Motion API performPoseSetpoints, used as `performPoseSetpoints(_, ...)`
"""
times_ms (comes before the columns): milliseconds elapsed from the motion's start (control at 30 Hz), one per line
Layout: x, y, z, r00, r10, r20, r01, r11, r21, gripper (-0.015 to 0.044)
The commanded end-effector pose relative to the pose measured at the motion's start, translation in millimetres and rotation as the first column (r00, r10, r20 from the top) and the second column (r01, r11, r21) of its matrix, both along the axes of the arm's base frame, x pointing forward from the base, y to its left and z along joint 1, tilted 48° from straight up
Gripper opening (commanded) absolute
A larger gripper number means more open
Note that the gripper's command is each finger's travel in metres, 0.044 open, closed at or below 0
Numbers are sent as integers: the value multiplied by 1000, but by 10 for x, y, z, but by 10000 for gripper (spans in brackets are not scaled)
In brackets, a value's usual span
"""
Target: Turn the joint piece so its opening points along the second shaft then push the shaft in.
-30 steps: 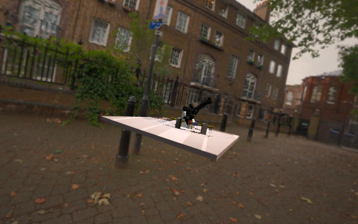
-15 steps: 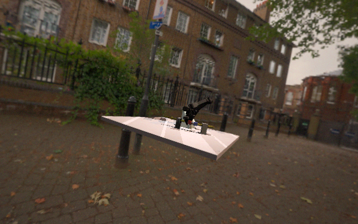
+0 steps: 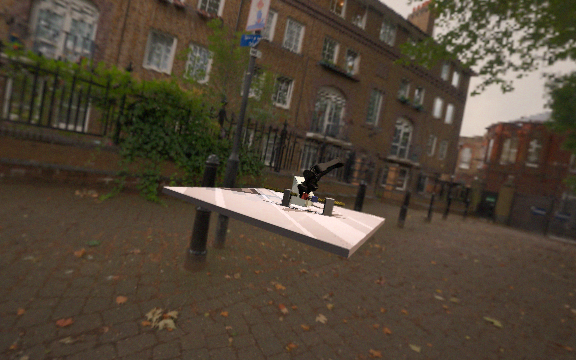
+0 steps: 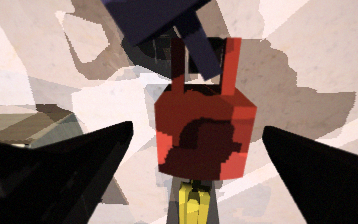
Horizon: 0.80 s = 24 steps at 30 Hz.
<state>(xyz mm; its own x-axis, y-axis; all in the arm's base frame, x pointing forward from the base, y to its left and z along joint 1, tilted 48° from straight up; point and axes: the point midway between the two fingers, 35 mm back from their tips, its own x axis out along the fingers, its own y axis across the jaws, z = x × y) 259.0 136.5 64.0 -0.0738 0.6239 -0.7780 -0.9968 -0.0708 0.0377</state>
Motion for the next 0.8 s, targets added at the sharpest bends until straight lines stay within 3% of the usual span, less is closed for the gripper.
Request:
performPoseSetpoints(0, 15, -30, 58, 1000, -4, 12, 4, 999, -49, 440)
performPoseSetpoints(300, 12, -40, 49, 1000, -18, -8, 18, 999, -44, 440)
performPoseSetpoints(767, 86, -377, 273, 880, -368, -300, 354, 930, -102, 440)
